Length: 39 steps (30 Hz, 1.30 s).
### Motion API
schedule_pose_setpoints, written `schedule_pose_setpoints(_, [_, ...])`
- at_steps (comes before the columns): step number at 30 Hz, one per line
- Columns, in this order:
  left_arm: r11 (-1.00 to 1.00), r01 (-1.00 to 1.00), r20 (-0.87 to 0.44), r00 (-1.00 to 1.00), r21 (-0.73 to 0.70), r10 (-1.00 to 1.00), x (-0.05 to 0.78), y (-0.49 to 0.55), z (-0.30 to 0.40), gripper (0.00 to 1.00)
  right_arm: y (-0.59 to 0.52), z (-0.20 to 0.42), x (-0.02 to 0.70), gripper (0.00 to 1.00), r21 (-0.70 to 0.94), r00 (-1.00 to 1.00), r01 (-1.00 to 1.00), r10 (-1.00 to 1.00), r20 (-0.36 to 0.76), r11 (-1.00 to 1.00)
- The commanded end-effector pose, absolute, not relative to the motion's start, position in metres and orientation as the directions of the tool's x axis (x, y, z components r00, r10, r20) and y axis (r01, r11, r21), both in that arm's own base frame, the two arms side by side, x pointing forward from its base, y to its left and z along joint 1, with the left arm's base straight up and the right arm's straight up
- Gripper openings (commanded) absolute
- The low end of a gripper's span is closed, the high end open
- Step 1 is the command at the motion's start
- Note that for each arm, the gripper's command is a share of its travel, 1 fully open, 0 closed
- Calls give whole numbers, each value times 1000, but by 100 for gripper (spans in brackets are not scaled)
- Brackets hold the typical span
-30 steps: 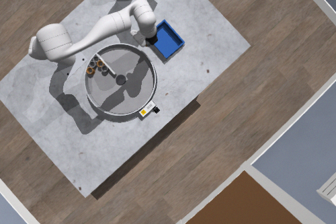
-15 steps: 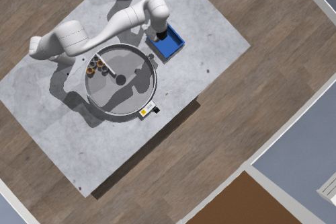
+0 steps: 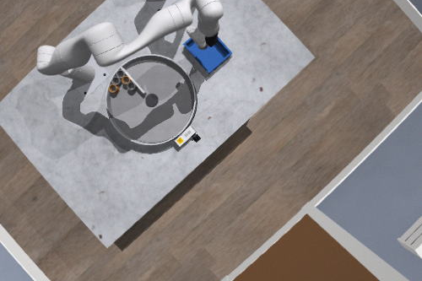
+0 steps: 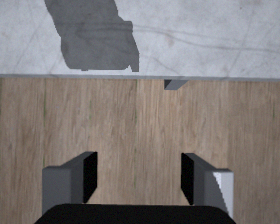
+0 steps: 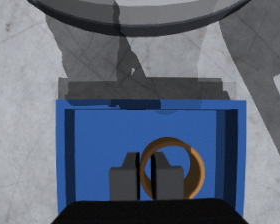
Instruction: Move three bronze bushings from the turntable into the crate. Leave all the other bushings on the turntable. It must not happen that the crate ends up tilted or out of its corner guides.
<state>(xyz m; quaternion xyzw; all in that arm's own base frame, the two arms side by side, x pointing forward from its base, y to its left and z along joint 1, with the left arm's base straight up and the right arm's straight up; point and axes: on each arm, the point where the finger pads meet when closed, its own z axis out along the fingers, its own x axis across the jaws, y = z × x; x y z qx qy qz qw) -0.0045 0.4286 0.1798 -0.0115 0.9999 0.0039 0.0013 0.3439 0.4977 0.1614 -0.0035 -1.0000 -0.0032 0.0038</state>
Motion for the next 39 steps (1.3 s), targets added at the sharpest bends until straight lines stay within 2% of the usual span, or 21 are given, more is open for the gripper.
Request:
schedule_pose_setpoints(1, [1000, -19, 0, -1000, 0, -19, -8, 425, 180, 100, 505, 159, 346, 0, 0, -1000, -2, -2, 4, 1000])
schedule_pose_setpoints(39, [1000, -19, 0, -1000, 0, -19, -8, 425, 180, 100, 525, 162, 352, 0, 12, -1000, -4, -4, -2, 1000])
